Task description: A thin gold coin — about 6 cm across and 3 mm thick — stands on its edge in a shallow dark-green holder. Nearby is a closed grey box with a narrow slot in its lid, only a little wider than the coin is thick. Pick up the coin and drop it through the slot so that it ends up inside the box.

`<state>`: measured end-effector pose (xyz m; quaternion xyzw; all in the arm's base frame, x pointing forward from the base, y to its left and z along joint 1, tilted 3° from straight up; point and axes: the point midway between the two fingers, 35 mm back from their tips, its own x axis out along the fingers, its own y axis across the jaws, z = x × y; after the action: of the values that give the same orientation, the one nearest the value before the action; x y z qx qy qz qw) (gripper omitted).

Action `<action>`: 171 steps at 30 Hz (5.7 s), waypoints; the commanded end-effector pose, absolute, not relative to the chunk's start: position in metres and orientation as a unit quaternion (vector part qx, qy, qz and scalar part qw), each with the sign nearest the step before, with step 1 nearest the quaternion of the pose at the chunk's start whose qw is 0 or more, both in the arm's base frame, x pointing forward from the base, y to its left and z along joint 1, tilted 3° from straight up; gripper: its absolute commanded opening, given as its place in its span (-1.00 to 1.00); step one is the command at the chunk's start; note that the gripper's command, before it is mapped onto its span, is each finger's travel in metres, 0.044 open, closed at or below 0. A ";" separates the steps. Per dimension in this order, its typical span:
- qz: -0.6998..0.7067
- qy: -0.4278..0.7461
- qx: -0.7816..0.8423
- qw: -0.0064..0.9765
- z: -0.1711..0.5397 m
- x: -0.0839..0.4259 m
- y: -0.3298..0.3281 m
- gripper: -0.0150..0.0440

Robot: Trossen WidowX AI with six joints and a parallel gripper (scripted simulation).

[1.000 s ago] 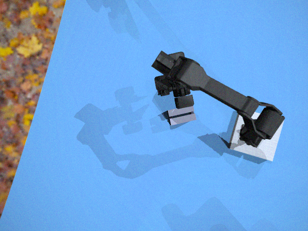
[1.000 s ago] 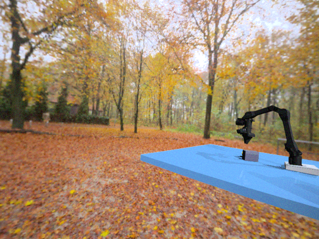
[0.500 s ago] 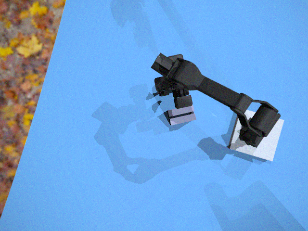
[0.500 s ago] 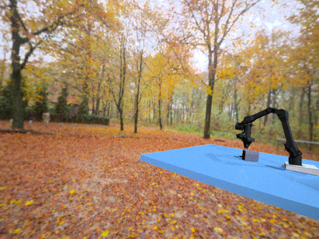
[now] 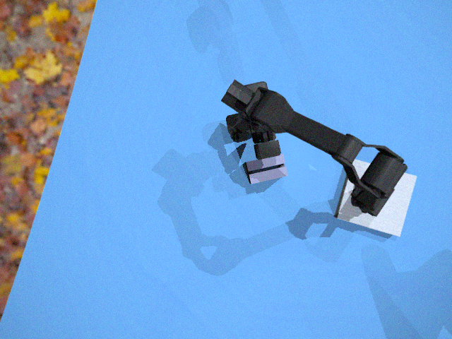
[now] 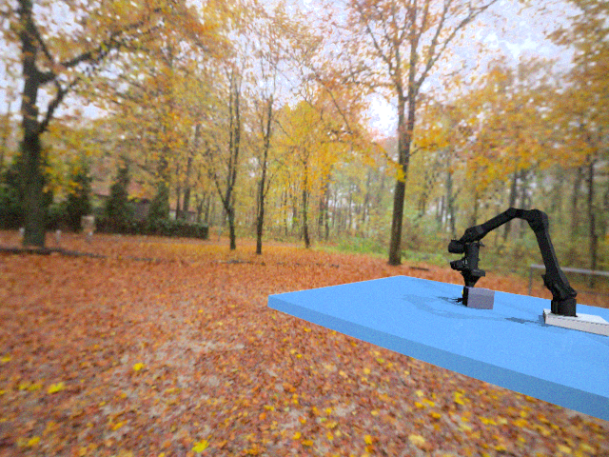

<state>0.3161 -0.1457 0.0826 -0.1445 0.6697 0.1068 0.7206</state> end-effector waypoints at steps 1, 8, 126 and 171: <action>0.108 0.671 -0.145 0.719 0.076 0.315 -0.146 0.05; 0.108 0.671 -0.145 0.719 0.064 0.316 -0.146 0.05; 0.116 0.671 -0.147 0.718 0.131 0.282 -0.042 -0.49; 0.118 0.671 -0.145 0.717 0.125 0.275 -0.029 -0.49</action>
<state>0.2753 -0.0285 0.1276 -0.1452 0.6703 0.1172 0.7182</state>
